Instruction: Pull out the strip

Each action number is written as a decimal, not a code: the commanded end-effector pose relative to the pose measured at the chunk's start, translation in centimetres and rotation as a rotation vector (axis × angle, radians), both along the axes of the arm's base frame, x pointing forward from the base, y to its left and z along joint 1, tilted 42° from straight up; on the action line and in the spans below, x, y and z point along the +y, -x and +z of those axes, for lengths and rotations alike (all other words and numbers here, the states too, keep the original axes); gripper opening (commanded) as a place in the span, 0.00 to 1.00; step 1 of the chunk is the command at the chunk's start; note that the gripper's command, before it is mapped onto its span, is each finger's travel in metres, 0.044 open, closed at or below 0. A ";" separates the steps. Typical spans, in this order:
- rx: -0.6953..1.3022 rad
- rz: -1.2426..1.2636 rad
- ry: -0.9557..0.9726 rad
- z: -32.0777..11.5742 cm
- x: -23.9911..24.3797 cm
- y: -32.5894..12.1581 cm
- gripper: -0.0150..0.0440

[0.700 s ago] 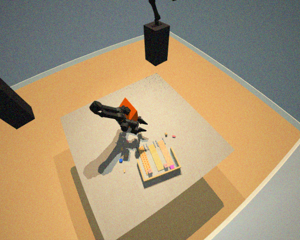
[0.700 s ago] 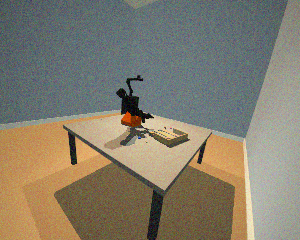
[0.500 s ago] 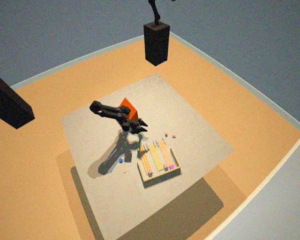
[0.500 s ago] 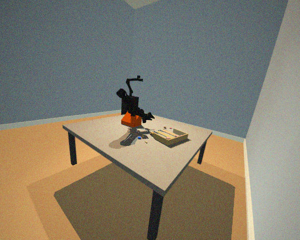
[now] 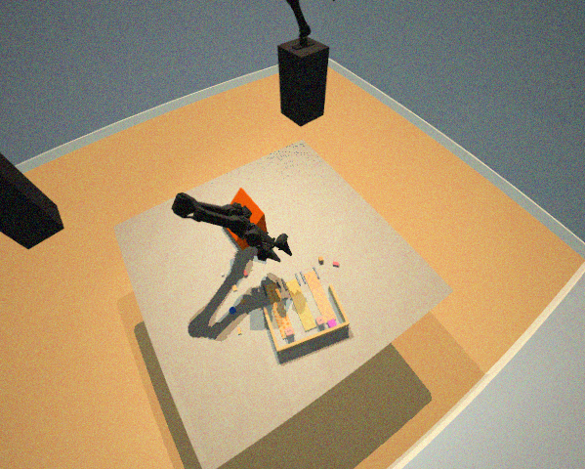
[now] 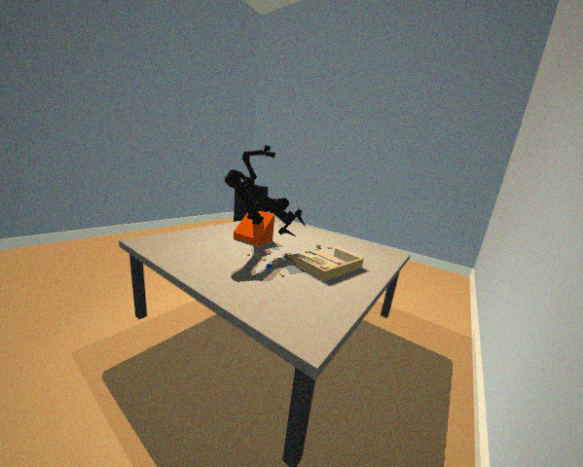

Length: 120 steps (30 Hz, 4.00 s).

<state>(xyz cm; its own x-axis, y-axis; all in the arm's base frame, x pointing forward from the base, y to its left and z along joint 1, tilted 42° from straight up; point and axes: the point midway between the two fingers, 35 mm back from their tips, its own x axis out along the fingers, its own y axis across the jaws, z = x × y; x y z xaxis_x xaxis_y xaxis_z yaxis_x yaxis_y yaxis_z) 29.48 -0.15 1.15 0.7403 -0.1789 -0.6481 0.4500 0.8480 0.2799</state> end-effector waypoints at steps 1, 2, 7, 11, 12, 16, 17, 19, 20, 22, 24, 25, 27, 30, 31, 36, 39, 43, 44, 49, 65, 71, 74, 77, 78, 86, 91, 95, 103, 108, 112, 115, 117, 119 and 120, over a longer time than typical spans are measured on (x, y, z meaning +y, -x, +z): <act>0.107 0.301 0.892 6.4 2.6 -2.4 0.93; 0.119 0.313 0.940 6.8 2.8 -2.4 0.93; 0.127 0.321 0.972 7.1 2.9 -2.4 0.93; 0.127 0.321 0.972 7.1 2.9 -2.4 0.93; 0.127 0.321 0.972 7.1 2.9 -2.4 0.93; 0.127 0.321 0.972 7.1 2.9 -2.4 0.93; 0.127 0.321 0.972 7.1 2.9 -2.4 0.93; 0.127 0.321 0.972 7.1 2.9 -2.4 0.93; 0.127 0.321 0.972 7.1 2.9 -2.4 0.93; 0.127 0.321 0.972 7.1 2.9 -2.4 0.93; 0.127 0.321 0.972 7.1 2.9 -2.4 0.93; 0.127 0.321 0.972 7.1 2.9 -2.4 0.93; 0.127 0.321 0.972 7.1 2.9 -2.4 0.93; 0.127 0.321 0.972 7.1 2.9 -2.4 0.93; 0.135 0.318 0.970 7.0 2.8 -2.5 0.89; 0.339 0.245 0.895 5.8 0.1 -4.7 0.67; 0.481 0.181 0.833 5.0 -2.2 -5.7 0.53; 0.662 0.083 0.748 4.4 -5.5 -6.2 0.35; 0.706 0.057 0.726 4.3 -6.4 -6.1 0.31; 0.903 -0.071 0.606 4.1 -10.0 -5.5 0.25; 0.926 -0.088 0.588 3.2 -11.1 -5.4 0.25; 0.926 -0.088 0.588 2.5 -11.8 -5.5 0.25; 0.926 -0.088 0.588 2.1 -12.1 -5.5 0.25; 0.926 -0.088 0.588 1.8 -12.5 -5.5 0.25; 0.926 -0.088 0.588 1.6 -12.6 -5.5 0.25; 0.926 -0.088 0.589 0.7 -13.5 -5.6 0.25; 0.926 -0.088 0.590 0.1 -14.0 -5.6 0.25; 0.926 -0.089 0.590 -0.3 -14.5 -5.6 0.25; 0.926 -0.089 0.592 -1.0 -15.1 -5.6 0.25; 0.926 -0.089 0.592 -1.0 -15.1 -5.6 0.25; 0.926 -0.089 0.592 -1.0 -15.1 -5.6 0.25; 0.926 -0.089 0.592 -1.0 -15.1 -5.6 0.25; 0.926 -0.089 0.592 -1.0 -15.1 -5.6 0.25; 0.926 -0.089 0.592 -1.0 -15.1 -5.6 0.25; 0.926 -0.089 0.592 -1.0 -15.1 -5.6 0.25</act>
